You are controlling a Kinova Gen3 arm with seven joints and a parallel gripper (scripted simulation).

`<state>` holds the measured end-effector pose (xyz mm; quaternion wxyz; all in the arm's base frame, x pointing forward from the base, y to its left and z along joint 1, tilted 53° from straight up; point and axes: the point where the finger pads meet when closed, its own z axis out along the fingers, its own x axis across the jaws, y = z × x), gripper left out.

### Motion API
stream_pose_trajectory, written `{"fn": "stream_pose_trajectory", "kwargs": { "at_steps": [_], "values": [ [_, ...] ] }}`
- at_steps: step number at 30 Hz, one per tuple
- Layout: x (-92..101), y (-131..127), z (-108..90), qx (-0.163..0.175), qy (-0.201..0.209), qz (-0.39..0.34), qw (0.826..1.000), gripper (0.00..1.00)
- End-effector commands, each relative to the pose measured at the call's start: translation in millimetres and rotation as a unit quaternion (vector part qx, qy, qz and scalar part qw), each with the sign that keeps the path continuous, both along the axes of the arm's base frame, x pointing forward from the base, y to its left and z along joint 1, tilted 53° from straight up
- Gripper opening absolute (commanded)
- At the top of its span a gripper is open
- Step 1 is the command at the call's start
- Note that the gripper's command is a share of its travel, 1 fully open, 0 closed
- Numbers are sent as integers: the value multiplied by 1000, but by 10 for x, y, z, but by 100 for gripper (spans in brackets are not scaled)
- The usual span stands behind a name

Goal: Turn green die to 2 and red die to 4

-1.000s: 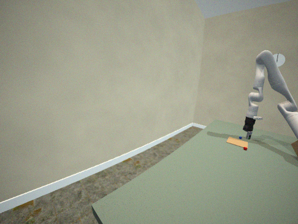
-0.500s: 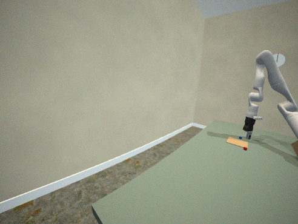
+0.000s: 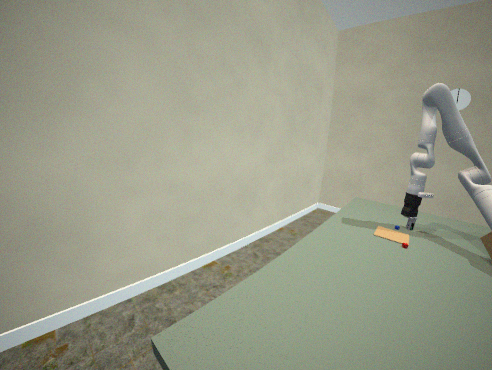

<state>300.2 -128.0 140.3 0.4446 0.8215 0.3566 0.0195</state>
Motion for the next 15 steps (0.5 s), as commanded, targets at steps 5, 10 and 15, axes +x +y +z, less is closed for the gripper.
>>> {"fn": "stream_pose_trajectory", "kwargs": {
  "at_steps": [5, 10, 15],
  "values": [
    [-1, 9, 5, 0, 0, 0, 1000, 34],
    [-4, 16, 12, 0, 0, 0, 1000, 34],
    [-15, 37, 29, 0, 0, 0, 1000, 34]
  ]
}}
